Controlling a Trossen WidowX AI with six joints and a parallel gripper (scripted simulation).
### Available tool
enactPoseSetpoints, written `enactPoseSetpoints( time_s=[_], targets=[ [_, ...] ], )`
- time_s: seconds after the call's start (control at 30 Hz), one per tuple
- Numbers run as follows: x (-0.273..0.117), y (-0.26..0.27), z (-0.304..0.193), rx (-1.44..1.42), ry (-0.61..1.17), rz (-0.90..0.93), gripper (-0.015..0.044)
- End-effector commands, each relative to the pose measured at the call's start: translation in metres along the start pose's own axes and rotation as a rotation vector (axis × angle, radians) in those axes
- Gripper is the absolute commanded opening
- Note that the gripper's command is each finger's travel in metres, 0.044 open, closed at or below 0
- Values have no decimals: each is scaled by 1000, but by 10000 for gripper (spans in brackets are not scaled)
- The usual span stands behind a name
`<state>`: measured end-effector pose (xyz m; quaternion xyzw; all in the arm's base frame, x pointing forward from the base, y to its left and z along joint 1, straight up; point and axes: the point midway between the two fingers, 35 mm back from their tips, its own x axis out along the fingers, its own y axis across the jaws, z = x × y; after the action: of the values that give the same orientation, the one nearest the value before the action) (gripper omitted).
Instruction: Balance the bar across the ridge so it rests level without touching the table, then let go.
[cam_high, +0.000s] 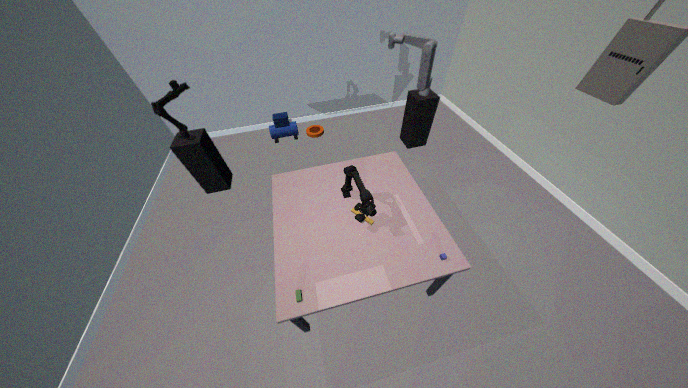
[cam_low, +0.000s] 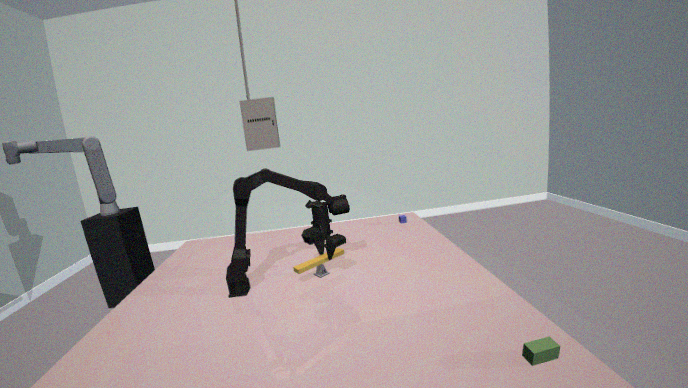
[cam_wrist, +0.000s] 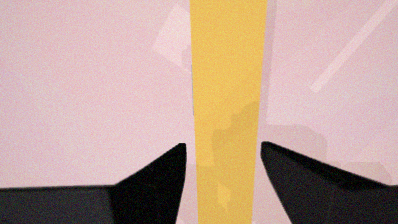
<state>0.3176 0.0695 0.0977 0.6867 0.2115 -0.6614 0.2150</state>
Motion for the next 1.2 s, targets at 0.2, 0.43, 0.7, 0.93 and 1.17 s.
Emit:
enactPoseSetpoints(
  time_s=[0.2, 0.43, 0.7, 0.93, 1.17],
  targets=[
    [0, 0, 0, 0, -1, -1, 440],
    [-43, 2, -5, 0, 0, 0, 440],
    [-100, 0, 0, 0, 0, 0, 440],
    [-100, 0, 0, 0, 0, 0, 440],
    [-100, 0, 0, 0, 0, 0, 440]
  ],
)
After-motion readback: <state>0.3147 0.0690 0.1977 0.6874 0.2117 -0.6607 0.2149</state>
